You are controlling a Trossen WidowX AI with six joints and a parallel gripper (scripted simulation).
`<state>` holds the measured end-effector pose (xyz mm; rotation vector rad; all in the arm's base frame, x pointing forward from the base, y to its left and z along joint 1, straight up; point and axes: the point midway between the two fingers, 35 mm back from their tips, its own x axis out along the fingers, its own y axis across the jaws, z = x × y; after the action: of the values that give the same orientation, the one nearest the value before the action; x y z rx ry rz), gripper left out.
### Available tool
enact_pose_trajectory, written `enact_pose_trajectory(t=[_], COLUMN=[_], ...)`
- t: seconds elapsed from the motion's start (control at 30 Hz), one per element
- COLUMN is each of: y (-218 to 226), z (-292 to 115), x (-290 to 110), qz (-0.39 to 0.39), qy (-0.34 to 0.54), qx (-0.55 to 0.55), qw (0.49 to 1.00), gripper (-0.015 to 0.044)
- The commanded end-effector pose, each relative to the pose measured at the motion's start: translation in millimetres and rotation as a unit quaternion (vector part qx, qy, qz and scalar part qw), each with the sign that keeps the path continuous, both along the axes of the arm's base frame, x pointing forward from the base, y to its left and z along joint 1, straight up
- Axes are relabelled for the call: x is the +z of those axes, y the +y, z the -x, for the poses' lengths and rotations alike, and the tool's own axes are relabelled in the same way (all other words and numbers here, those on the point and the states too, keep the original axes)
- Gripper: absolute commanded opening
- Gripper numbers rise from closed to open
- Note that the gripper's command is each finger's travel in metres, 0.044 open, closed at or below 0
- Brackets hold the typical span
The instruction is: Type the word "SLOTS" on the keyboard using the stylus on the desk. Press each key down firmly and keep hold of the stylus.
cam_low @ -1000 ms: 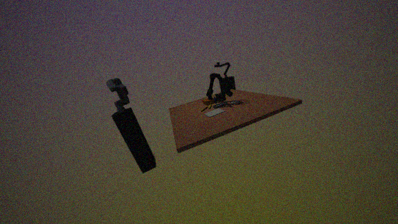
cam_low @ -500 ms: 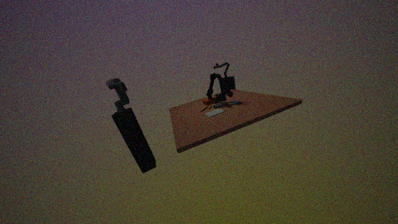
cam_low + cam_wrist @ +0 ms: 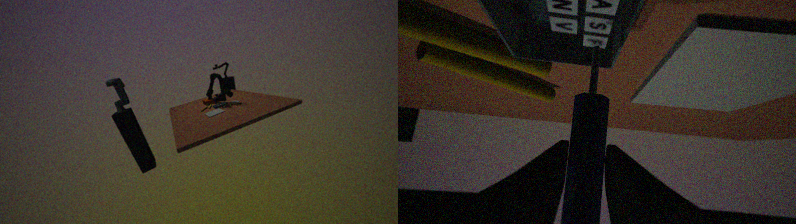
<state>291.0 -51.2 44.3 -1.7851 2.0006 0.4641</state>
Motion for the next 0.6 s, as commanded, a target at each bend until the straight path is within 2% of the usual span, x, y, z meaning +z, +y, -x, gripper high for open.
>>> enact_pose_trajectory(t=[0.0,0.57], y=[-0.5,-0.4], z=[0.0,-0.2], x=[-1.6,-11.9], qz=[0.002,0.002], qy=[0.001,0.001], qx=[0.002,0.002], qw=[1.000,1.000], gripper=[0.0081,0.0081])
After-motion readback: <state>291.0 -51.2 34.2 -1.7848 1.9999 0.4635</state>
